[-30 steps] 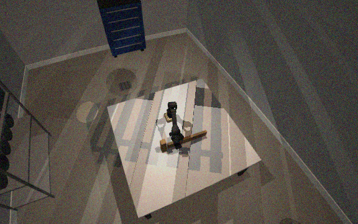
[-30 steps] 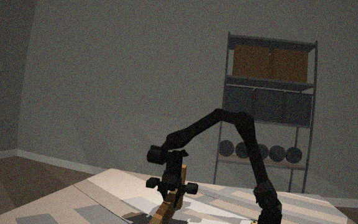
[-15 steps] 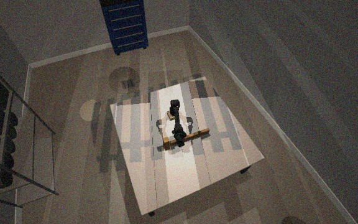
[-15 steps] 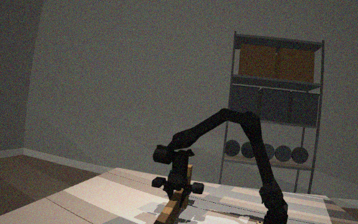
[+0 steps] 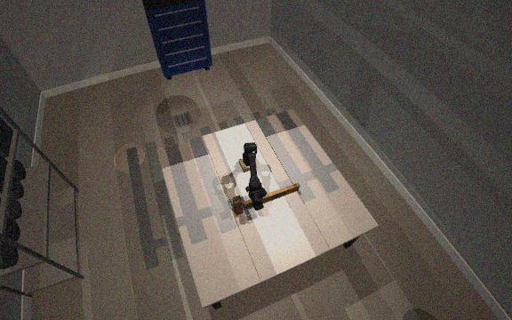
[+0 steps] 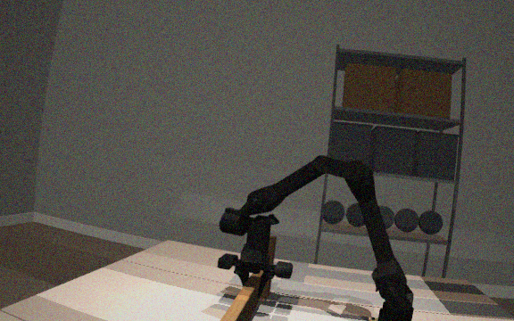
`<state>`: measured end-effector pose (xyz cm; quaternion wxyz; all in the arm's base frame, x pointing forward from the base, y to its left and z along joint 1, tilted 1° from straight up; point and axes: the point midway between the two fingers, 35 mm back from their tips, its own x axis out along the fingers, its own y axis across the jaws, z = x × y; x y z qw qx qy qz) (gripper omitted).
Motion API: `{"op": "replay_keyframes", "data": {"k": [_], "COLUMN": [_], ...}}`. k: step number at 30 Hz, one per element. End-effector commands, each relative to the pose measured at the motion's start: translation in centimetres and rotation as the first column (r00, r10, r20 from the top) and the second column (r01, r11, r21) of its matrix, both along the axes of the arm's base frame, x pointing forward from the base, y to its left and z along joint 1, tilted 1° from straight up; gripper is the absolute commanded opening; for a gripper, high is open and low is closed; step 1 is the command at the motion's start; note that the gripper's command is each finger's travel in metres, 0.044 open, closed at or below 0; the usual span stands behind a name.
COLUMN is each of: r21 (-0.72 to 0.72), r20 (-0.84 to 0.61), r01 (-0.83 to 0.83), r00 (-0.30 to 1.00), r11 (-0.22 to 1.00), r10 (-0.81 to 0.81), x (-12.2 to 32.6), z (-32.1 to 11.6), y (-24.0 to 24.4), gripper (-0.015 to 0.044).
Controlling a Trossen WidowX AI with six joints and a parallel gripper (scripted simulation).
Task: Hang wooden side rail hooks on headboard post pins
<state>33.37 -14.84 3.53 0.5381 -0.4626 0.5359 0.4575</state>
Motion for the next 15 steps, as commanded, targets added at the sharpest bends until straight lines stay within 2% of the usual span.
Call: {"op": "replay_keyframes", "data": {"k": [1,15], "r21": [-0.007,-0.008], "r20": [0.011,0.011], "r01": [-0.001,-0.001], "r00": [1.000,1.000], "r11": [1.000,1.000], "r10": [0.001,0.001], "x": [0.24,0.16], "z": [0.45,0.58], "y": [-0.22,-0.35], "gripper": [0.0000,0.0000]}}
